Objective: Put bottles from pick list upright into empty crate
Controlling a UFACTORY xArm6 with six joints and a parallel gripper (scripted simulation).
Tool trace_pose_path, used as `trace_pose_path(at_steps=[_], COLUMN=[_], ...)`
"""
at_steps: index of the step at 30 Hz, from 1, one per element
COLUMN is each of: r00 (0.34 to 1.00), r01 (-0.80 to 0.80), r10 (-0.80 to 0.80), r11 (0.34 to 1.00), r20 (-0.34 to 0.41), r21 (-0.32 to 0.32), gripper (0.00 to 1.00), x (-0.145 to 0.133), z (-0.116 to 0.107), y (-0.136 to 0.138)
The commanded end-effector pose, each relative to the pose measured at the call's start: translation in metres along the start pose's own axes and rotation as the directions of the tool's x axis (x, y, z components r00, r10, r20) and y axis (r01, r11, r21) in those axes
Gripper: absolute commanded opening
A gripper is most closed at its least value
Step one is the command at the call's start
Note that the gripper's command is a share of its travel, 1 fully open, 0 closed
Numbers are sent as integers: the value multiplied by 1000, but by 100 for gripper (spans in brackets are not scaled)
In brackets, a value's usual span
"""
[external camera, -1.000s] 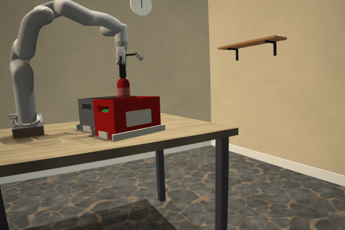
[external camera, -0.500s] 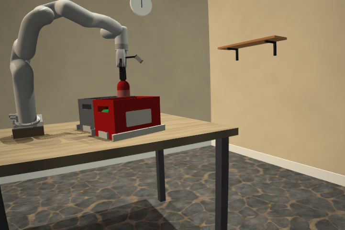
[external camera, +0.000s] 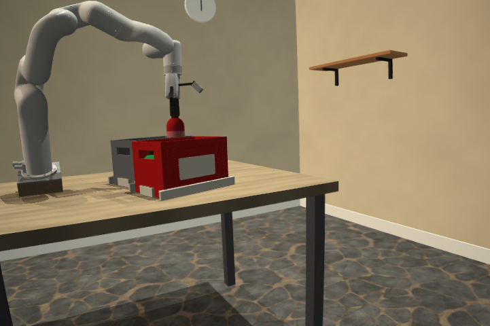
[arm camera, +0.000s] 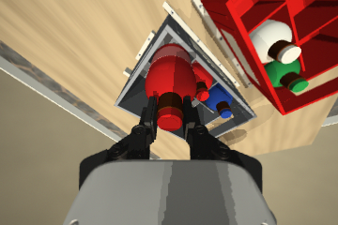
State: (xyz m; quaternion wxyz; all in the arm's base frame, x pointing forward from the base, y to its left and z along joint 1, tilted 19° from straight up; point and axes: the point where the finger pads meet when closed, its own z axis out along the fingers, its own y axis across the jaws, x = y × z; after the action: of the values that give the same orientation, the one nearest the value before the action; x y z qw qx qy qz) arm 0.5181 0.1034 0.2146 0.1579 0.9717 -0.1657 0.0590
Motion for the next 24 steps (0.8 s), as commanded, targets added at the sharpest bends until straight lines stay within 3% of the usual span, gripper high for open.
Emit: trace_pose_path(at_steps=[1, 24], r00=[1000, 1000], r01=[-1, -1], r10=[1, 1], r11=[1000, 1000], r20=[-5, -5], r21=[4, 4], gripper=[0, 0], x=[1, 1], z=[1, 22], y=[0, -1])
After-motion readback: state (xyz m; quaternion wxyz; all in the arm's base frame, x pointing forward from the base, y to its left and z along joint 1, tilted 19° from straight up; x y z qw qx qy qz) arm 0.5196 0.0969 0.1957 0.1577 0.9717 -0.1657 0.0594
